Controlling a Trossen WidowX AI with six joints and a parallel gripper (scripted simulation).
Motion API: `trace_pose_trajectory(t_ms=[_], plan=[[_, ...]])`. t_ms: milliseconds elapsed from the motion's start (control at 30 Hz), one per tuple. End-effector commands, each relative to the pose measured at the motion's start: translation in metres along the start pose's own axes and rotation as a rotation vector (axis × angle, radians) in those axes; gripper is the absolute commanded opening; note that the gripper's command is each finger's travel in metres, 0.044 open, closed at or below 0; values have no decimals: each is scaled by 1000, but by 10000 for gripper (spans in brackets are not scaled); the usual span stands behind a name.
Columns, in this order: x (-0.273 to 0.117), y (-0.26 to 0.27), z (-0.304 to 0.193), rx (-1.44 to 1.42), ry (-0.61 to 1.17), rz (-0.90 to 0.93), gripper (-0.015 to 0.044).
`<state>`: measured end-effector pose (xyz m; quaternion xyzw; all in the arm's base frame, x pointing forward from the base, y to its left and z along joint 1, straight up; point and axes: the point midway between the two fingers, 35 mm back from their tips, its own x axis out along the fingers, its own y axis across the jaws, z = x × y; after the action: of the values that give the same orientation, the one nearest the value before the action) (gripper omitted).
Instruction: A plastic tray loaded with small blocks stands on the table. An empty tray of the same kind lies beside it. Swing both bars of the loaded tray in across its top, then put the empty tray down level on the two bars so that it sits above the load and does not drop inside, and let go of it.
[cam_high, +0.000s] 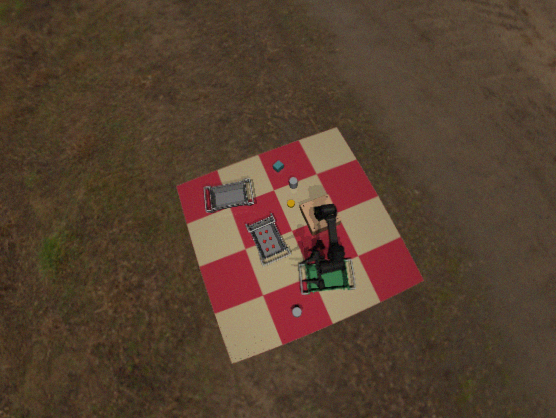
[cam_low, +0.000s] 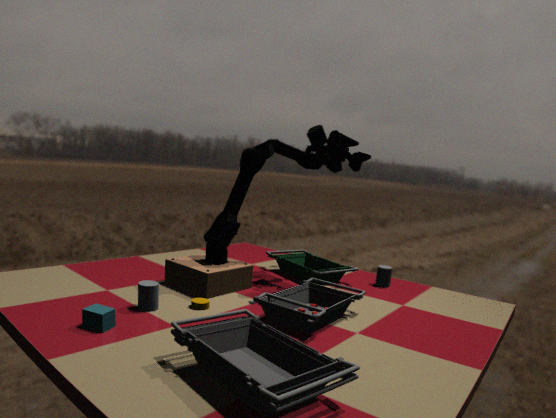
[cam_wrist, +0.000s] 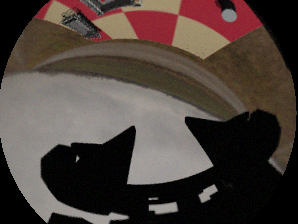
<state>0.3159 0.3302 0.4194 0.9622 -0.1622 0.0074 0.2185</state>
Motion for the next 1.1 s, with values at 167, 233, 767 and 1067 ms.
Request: trace_pose_trajectory(t_ms=[167,233,767,1067], plan=[[0,0,0,0,0,0,243],[1,-1,0,-11,2,-1,190],[119,-75,100,-1403,162,-307,87],[157,-80,192,-1895,207,-644,87]])
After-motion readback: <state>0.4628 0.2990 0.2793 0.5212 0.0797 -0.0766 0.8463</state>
